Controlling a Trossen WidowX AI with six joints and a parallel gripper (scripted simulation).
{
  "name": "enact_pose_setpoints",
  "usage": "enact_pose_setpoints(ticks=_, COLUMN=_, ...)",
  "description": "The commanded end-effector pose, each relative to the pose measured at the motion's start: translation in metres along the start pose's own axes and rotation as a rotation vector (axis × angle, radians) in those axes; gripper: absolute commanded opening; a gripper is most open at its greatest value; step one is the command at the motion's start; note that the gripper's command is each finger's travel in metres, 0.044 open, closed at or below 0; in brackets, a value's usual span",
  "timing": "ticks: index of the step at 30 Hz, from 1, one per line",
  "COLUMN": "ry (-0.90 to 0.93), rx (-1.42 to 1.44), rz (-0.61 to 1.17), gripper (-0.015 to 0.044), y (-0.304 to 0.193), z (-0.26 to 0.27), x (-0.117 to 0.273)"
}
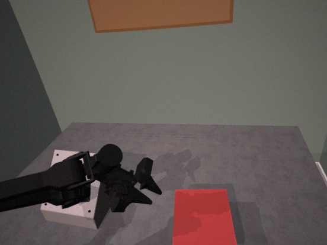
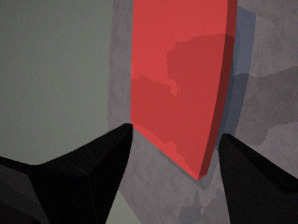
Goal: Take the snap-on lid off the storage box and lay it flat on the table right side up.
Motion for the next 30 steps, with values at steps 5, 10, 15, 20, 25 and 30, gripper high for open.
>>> enact_pose_setpoints(ticks=5, ry=-0.003, rx=0.026, rz=-0.009, gripper=0.0235, y=-0.002, z=-0.003, x=0.000)
enact_pose_setpoints(ticks=10, ry=-0.004, rx=0.026, rz=-0.009, gripper=0.0235, y=0.007, z=-0.037, x=-0.031)
enact_pose_setpoints(ticks=15, ry=-0.002, rx=0.027, rz=-0.011, gripper=0.0235, y=0.009, z=-0.044, x=-0.035)
enact_pose_setpoints(ticks=20, ry=-0.003, rx=0.027, rz=-0.010, gripper=0.0235, y=0.009, z=-0.043, x=-0.040)
enact_pose_setpoints(ticks=25, ry=-0.003, rx=0.027, rz=-0.011, gripper=0.0235, y=0.009, z=-0.042, x=-0.047)
enact_pose_setpoints(ticks=30, ry=-0.003, rx=0.027, rz=-0.011, gripper=0.0235, y=0.009, z=-0.041, x=-0.055)
Point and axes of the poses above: the point midway between the two fingers, 35 mm back from their tips, its own x axis back along the fingers, its own z axis across the jaws, y = z × x, the point moved 4 cm from there along x, back along the fingers, and after that the axes turned 13 degrees about -x, right-handed, at the moved point
